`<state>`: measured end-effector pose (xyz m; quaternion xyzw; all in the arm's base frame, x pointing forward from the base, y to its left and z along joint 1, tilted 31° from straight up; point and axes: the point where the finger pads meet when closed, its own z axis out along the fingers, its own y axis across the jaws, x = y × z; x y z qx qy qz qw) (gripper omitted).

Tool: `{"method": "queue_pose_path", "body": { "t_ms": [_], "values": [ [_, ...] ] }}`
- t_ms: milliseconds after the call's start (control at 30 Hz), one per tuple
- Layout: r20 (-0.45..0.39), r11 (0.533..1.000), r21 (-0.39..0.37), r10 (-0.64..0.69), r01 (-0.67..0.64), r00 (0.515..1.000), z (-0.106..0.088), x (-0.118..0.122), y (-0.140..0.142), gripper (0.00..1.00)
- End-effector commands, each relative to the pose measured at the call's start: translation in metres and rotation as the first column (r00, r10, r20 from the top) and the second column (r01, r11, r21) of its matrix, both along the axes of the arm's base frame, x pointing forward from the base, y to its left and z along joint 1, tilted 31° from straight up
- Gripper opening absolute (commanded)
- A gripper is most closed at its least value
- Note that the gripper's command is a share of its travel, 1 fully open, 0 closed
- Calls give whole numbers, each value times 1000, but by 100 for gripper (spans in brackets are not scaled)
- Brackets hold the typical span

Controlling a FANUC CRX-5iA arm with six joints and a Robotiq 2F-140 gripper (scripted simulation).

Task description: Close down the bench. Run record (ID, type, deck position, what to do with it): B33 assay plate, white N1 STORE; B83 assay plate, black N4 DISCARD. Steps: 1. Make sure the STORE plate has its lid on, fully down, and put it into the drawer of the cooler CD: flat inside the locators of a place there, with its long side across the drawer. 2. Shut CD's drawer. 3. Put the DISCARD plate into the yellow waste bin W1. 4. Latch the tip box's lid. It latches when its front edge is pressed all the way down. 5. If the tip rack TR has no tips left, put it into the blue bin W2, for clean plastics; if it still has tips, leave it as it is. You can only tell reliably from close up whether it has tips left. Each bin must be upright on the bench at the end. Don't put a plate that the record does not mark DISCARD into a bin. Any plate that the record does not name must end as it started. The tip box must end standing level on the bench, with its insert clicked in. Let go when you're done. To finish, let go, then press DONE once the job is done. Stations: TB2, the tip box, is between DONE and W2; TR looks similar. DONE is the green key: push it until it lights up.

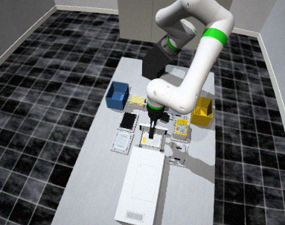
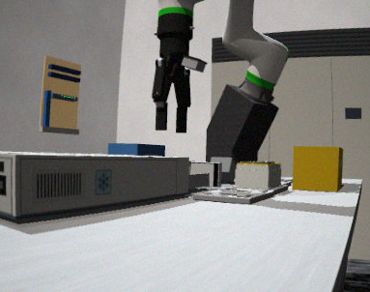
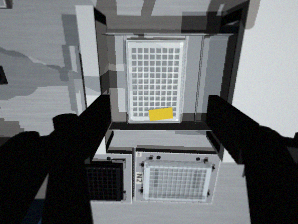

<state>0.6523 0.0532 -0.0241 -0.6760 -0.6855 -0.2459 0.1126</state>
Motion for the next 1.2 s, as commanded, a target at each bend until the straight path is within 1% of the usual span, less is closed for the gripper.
{"method": "queue_pose_path", "body": {
  "t_ms": [0,67,467,500,533,600,1100,1167],
  "values": [
    [2,1000,-1,-1,1,1000,1,1,-1,65],
    [2,1000,-1,-1,1,1000,1,1,-1,65],
    [2,1000,-1,-1,1,1000,-18,-43,7,59],
    [2,1000,-1,-1,1,1000,-19,-47,8,10],
    [2,1000,-1,-1,1,1000,-21,-50,8,10],
    [2,1000,-1,-1,1,1000,-21,-50,8,10],
    [2,1000,-1,-1,1,1000,-45,-105,18,10],
    [2,1000,-1,-1,1,1000,-45,-105,18,10]
  ]
}}
